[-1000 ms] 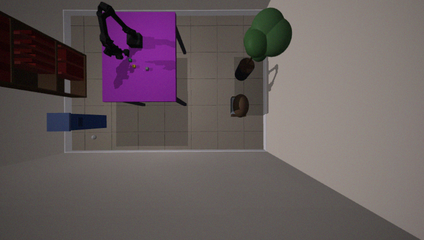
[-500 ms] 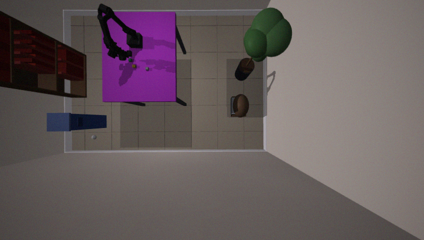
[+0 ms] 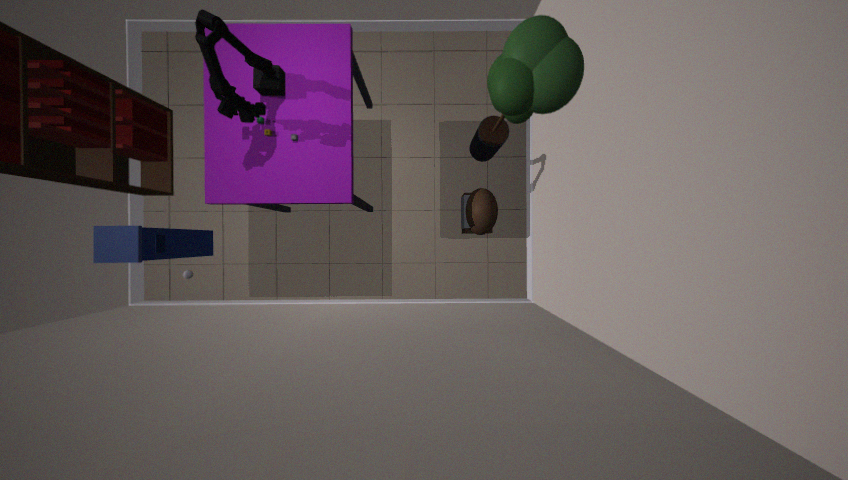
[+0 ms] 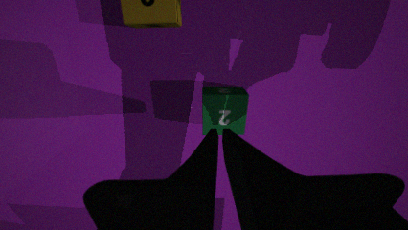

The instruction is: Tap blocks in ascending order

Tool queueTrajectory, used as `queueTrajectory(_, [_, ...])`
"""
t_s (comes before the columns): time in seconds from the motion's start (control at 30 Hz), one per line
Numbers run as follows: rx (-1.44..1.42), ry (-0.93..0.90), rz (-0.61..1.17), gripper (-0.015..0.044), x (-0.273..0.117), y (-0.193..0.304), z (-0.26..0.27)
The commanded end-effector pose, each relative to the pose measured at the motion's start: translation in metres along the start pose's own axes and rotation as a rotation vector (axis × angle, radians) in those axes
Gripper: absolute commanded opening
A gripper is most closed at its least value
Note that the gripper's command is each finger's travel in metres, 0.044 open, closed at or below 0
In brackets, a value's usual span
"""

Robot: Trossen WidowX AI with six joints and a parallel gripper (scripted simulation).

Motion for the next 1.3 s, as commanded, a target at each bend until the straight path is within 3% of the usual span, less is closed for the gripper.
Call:
queueTrajectory(0.0, [0.003, -0.002, 0.004, 0.0020, 0.007, 0.001, 0.000])
queueTrajectory(0.37, [0.003, -0.002, 0.004, 0.0020, 0.016, 0.001, 0.001])
queueTrajectory(0.5, [0.003, -0.002, 0.004, 0.0020, -0.012, 0.001, 0.000])
queueTrajectory(0.67, [0.003, -0.002, 0.004, 0.0020, -0.017, 0.000, 0.000])
queueTrajectory(0.87, [0.003, -0.001, 0.004, 0.0020, -0.093, 0.000, 0.000])
queueTrajectory(1.0, [0.003, -0.001, 0.004, 0.0020, -0.095, 0.000, 0.000])
queueTrajectory(1.27, [-0.002, -0.002, -0.003, 0.0020, -0.102, -0.076, 0.069])
Point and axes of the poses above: the point midway between the two fingers, 35 mm back from their tips, its own x axis out along the fingers, its own z axis across the jaws, y = z × x, the point moved 5 cm from there along -x, back along the fingers, and after that the axes turned 3 degrees about -x, right-handed, at the moved point
